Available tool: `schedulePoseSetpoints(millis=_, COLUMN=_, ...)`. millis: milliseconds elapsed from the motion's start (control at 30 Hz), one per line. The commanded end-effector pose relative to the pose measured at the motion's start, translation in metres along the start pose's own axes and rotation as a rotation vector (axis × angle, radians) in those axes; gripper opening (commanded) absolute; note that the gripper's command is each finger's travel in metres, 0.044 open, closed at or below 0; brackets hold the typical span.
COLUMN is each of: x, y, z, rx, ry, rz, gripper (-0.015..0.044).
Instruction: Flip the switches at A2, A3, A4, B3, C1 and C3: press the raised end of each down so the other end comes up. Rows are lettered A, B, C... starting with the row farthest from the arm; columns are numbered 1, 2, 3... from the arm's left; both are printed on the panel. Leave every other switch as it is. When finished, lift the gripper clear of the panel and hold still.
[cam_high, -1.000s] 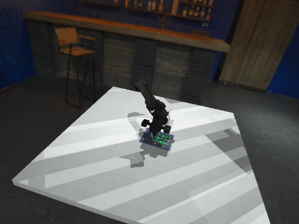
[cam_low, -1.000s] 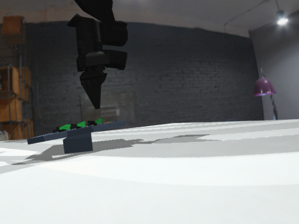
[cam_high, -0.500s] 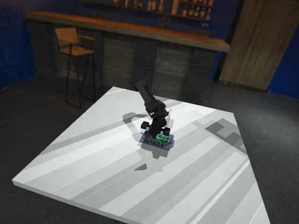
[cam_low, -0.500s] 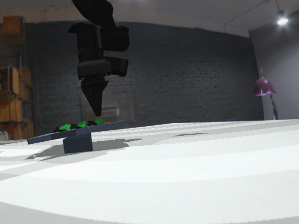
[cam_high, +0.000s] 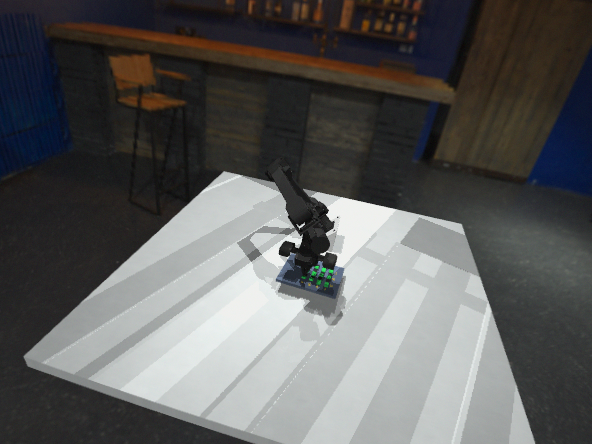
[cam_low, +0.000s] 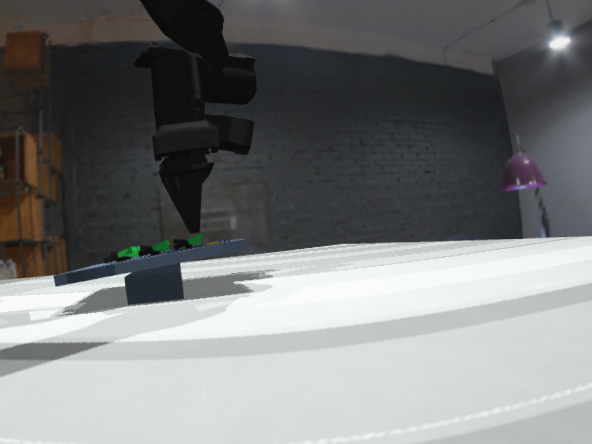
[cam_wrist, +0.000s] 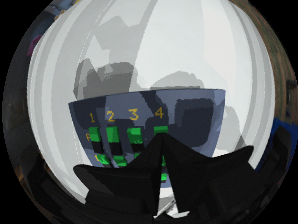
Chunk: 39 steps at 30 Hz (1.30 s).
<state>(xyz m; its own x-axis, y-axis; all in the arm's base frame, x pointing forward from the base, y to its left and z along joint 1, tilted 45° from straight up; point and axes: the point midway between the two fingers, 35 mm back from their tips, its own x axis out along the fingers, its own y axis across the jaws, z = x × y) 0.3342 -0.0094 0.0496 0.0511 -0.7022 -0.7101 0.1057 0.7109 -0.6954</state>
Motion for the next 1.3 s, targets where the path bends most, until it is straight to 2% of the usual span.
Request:
schedulePoseSetpoints(millis=0, x=0.001, y=-0.0001, z=-0.0002, rx=-0.005, ry=0.0, rz=-0.004, gripper=0.0)
schedulePoseSetpoints(millis=1267, x=0.0048, y=-0.0001, z=-0.0001, rx=-0.004, ry=0.0, rz=-0.004, gripper=0.0)
